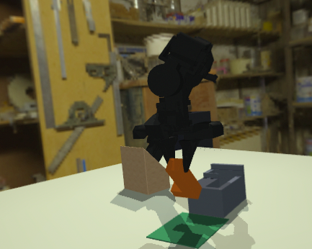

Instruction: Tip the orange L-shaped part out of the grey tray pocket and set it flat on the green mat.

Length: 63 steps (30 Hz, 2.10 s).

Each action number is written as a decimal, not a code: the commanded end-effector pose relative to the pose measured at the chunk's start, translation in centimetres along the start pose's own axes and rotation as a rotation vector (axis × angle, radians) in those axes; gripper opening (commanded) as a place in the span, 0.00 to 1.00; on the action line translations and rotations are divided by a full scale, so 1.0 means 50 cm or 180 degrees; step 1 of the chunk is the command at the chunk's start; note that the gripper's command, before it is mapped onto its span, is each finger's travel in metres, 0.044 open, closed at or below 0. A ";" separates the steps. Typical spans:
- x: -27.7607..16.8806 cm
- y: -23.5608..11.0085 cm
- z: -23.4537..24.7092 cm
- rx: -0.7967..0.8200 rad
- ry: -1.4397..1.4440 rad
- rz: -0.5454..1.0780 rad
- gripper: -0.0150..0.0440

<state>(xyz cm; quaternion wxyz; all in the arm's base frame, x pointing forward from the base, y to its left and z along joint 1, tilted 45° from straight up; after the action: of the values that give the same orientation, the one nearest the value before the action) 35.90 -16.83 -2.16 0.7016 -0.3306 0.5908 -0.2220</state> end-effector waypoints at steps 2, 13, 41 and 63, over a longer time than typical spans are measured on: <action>-0.001 0.017 -0.001 0.0012 0.0014 0.0013 0.25; -0.001 0.051 0.000 0.0013 0.0013 0.0015 0.25; -0.002 0.109 -0.001 0.0014 0.0012 0.0019 0.25; 0.002 -0.017 0.003 0.0007 0.0013 0.0007 0.93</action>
<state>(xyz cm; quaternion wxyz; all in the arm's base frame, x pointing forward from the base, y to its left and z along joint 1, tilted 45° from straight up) 35.83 -14.99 -3.85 0.6995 -0.3288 0.5977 -0.2130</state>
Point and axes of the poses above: the point midway between the two fingers, 35 mm back from their tips, its own y axis out along the fingers, its own z axis across the jaws, x = y × z, the point moved 5 cm from there along -y, back along the fingers, and after that the axes turned 11 degrees about y, right-handed, at the moved point
